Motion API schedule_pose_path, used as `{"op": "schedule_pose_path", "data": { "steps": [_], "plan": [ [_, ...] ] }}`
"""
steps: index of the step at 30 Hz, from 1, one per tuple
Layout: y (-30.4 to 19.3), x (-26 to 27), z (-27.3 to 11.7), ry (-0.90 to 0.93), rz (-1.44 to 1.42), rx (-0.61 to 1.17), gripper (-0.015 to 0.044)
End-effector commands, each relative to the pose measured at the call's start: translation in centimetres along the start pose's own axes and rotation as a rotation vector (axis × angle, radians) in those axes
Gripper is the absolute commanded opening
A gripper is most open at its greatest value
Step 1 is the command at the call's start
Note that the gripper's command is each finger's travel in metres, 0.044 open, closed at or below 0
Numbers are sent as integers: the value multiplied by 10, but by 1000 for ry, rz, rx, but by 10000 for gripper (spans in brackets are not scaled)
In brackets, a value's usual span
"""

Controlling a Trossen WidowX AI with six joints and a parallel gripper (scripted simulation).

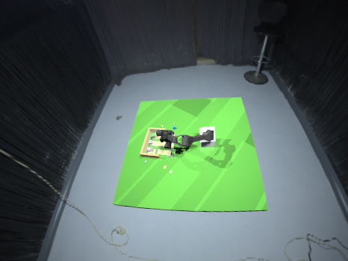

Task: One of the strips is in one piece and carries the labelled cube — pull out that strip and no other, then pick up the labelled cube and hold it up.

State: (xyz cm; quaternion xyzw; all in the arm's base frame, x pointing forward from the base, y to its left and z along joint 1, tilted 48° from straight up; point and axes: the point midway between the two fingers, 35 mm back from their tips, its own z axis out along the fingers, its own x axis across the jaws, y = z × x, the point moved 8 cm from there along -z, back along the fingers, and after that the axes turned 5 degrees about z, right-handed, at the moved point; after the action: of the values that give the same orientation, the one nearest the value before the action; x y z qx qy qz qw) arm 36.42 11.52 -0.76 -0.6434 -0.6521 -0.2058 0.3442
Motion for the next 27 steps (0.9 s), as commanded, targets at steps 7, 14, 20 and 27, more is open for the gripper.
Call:
{"op": "schedule_pose_path", "data": {
  "steps": [7,14,20,27],
  "plan": [
    [-3,0,10,8,8,4,0],
    [-3,0,10,8,8,4,0],
    [-3,0,10,8,8,4,0],
    [-3,0,11,8,8,4,0]
  ]
}}
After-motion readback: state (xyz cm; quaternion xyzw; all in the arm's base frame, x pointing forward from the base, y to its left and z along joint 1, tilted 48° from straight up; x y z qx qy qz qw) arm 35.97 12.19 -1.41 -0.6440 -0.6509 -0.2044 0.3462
